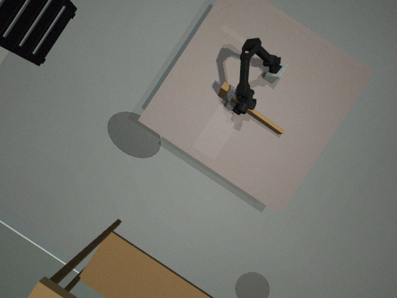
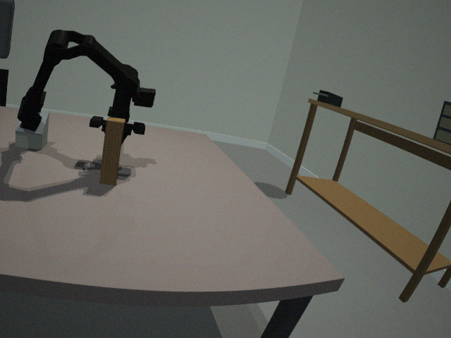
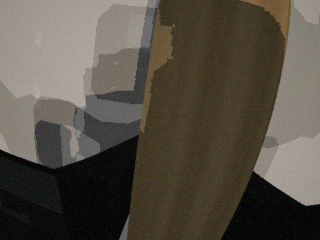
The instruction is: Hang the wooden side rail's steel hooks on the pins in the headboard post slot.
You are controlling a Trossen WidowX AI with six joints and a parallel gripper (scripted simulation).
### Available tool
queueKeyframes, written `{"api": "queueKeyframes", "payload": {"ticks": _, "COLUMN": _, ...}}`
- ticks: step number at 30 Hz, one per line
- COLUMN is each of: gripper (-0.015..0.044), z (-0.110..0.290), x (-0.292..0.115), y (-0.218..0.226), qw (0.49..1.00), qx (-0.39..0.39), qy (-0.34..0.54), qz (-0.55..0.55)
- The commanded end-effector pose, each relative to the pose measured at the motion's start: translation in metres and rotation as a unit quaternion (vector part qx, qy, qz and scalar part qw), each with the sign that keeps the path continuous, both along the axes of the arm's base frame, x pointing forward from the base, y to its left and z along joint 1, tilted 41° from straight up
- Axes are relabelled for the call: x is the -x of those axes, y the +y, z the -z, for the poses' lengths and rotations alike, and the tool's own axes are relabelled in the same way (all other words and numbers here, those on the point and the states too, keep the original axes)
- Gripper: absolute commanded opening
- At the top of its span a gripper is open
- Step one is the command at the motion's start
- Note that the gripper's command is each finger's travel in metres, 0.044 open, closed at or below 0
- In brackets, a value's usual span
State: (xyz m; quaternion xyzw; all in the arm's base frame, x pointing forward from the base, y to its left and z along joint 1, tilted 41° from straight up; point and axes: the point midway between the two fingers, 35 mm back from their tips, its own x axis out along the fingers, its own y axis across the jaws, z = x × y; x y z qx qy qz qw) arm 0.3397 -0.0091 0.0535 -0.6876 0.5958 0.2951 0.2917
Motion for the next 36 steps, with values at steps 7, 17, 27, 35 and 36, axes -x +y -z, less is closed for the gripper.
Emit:
{"api": "queueKeyframes", "payload": {"ticks": 7, "gripper": 0.0000, "z": -0.0024, "x": -0.0006, "y": 0.0013, "qw": 1.000, "qx": -0.002, "qy": -0.001, "qz": -0.003}}
{"api": "queueKeyframes", "payload": {"ticks": 17, "gripper": 0.0000, "z": -0.0034, "x": -0.0010, "y": 0.0007, "qw": 1.000, "qx": -0.002, "qy": -0.001, "qz": -0.003}}
{"api": "queueKeyframes", "payload": {"ticks": 27, "gripper": 0.0000, "z": -0.0035, "x": -0.0003, "y": -0.0007, "qw": 1.000, "qx": -0.002, "qy": -0.001, "qz": -0.003}}
{"api": "queueKeyframes", "payload": {"ticks": 35, "gripper": 0.0000, "z": -0.0040, "x": -0.0013, "y": -0.0014, "qw": 1.000, "qx": -0.002, "qy": -0.001, "qz": -0.003}}
{"api": "queueKeyframes", "payload": {"ticks": 36, "gripper": 0.0000, "z": -0.0040, "x": -0.0014, "y": -0.0014, "qw": 1.000, "qx": -0.002, "qy": -0.001, "qz": -0.003}}
